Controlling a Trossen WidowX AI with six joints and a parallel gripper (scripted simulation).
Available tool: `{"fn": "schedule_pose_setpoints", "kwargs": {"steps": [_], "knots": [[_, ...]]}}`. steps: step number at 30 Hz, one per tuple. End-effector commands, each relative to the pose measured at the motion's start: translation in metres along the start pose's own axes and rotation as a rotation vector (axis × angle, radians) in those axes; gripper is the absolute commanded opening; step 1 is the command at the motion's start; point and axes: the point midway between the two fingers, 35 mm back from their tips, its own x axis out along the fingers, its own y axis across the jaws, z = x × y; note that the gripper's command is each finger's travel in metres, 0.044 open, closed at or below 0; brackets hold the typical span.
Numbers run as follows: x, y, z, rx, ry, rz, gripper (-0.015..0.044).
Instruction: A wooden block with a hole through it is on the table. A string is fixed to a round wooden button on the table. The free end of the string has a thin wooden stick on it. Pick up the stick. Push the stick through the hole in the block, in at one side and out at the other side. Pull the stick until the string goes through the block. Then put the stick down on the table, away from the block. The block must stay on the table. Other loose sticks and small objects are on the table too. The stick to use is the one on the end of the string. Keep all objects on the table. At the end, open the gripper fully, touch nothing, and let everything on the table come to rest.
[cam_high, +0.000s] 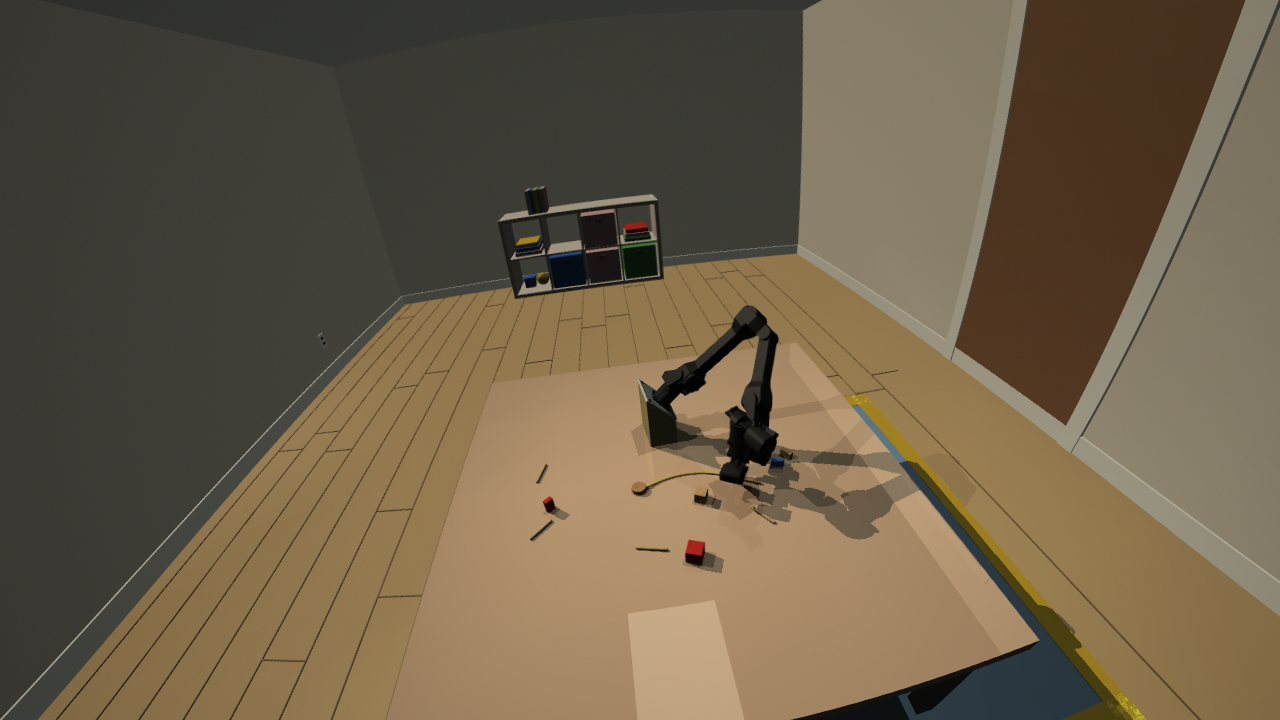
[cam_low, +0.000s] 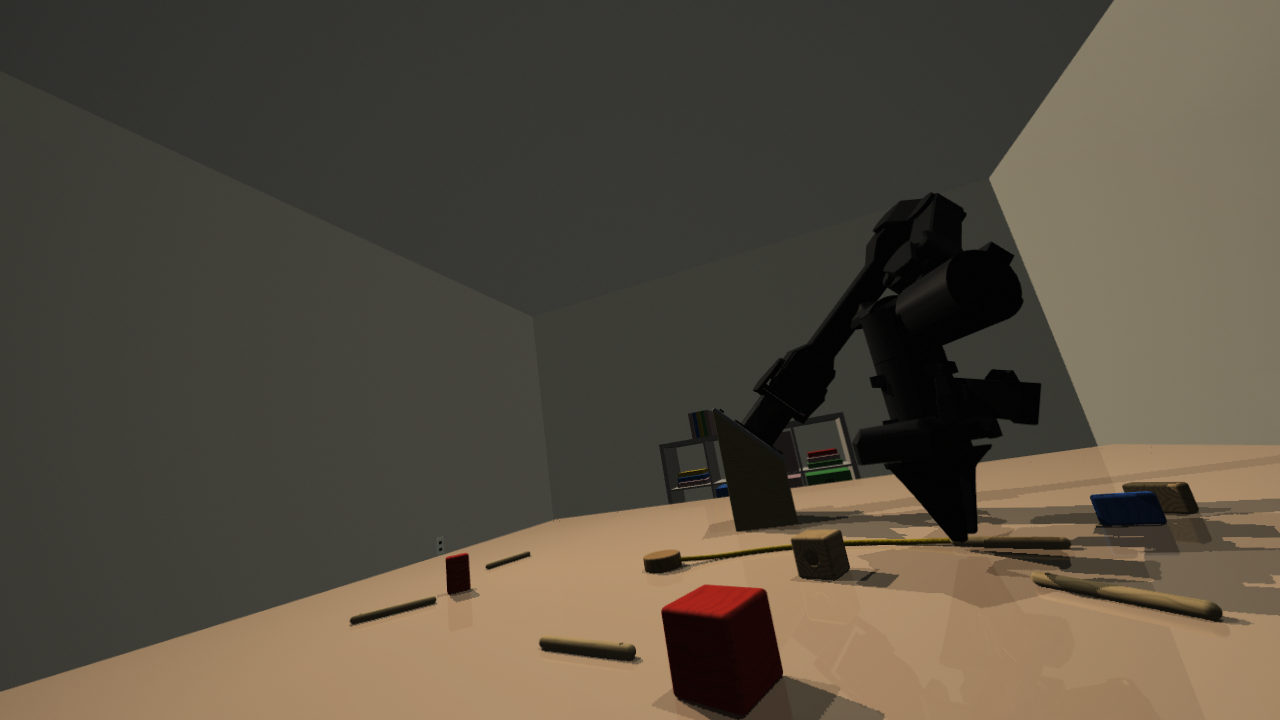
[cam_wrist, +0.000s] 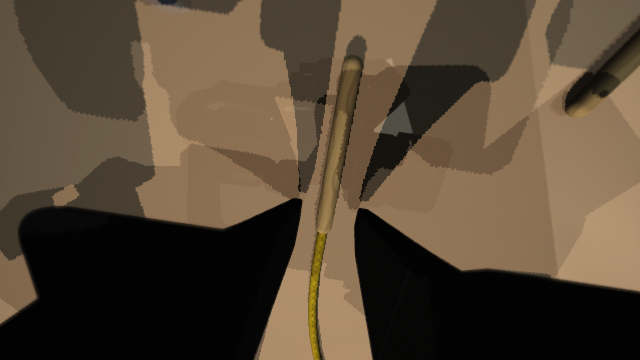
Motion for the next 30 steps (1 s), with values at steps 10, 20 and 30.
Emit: {"fn": "schedule_pose_setpoints", "kwargs": {"steps": [10,20,30], "knots": [[0.0056,0.0011,-0.0016,0.003,0.003,0.004,0.0072],[0.0056,0.0011,-0.0016,0.003,0.003,0.004,0.0],[-0.0024,0.0001,-0.0014,0.003,0.004,0.003,0.0]]}}
